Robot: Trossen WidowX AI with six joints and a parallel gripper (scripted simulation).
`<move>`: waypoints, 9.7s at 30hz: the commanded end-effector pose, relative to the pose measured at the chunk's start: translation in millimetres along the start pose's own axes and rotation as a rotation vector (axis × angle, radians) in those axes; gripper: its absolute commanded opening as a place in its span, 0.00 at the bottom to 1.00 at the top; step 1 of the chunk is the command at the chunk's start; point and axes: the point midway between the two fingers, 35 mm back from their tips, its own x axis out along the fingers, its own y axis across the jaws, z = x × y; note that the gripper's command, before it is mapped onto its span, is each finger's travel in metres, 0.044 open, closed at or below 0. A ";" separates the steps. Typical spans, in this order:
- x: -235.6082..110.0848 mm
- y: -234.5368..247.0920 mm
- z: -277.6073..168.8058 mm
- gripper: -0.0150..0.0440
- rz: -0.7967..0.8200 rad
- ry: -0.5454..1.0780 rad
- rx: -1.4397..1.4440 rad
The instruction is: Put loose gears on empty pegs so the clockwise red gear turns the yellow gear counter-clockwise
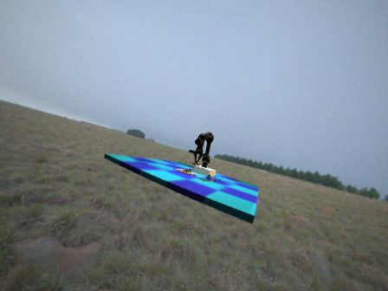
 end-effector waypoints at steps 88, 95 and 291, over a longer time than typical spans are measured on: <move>74.1 -65.0 -62.2 0.25 -0.007 -0.003 -0.136; 84.0 -65.1 -61.5 0.25 -0.007 -0.003 -0.083; -32.3 220.9 -112.6 1.00 0.017 -0.003 -0.015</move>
